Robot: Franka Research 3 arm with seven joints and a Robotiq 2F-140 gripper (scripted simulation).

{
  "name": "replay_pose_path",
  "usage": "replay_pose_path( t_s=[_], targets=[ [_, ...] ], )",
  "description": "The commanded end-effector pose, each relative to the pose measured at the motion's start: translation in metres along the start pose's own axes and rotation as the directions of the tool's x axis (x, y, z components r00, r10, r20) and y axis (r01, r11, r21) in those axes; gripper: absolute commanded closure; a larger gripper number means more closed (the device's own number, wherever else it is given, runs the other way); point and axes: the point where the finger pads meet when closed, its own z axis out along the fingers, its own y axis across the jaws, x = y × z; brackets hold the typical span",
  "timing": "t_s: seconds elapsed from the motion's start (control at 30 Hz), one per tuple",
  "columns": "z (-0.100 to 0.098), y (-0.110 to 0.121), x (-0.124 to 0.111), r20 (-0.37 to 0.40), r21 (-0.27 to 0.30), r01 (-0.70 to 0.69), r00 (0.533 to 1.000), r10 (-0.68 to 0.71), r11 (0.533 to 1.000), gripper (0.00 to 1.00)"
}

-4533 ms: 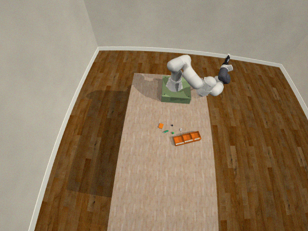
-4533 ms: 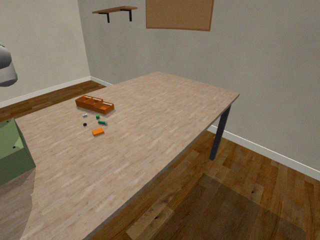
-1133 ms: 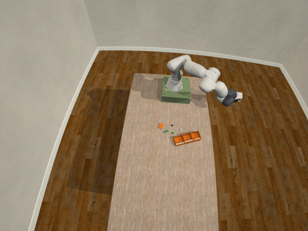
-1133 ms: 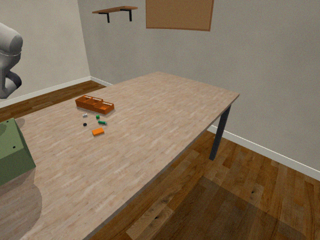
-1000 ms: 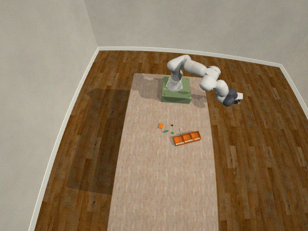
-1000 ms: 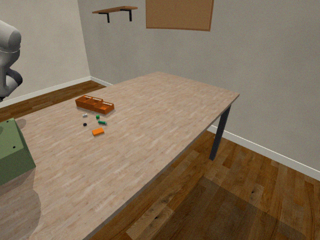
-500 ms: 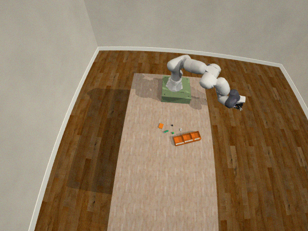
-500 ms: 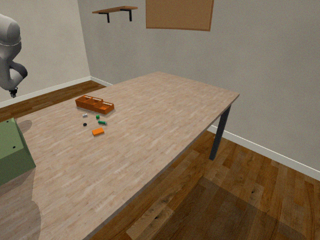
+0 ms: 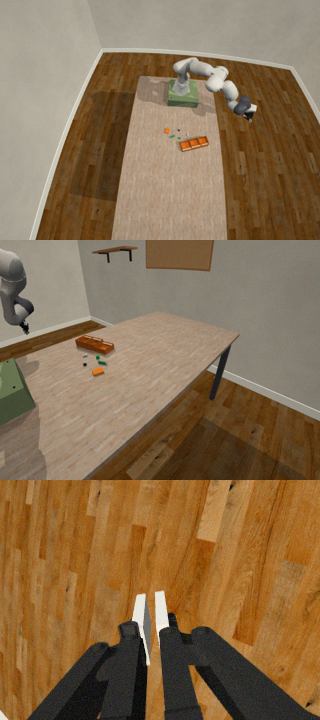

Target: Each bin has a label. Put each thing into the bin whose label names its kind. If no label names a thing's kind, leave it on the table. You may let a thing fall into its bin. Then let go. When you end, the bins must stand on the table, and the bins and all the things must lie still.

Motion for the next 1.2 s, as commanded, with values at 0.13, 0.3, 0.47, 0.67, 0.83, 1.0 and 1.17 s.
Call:
replay_pose_path(
  t_s=[0.13,0.3,0.47,0.67,0.83,1.0,1.17],
  targets=[
    [-0.003,0.033,0.036,-0.004,-0.037,0.003,1.0,-0.004,0.999,0.95],
    [-0.013,0.052,0.062,-0.078,-0.148,-0.033,0.997,0.022,0.988,0.95],
    [-0.025,0.075,0.094,-0.078,-0.148,-0.033,0.997,0.022,0.988,0.95],
    [-0.035,0.09,0.113,-0.129,-0.226,-0.072,0.991,0.043,0.971,0.95],
    [-0.051,0.115,0.143,-0.146,-0.252,-0.085,0.988,0.049,0.964,0.95],
    [-0.062,0.13,0.161,-0.146,-0.252,-0.085,0.988,0.049,0.964,0.95],
    [-0.074,0.145,0.177,-0.208,-0.345,-0.148,0.975,0.079,0.927,0.95]
  ],
)
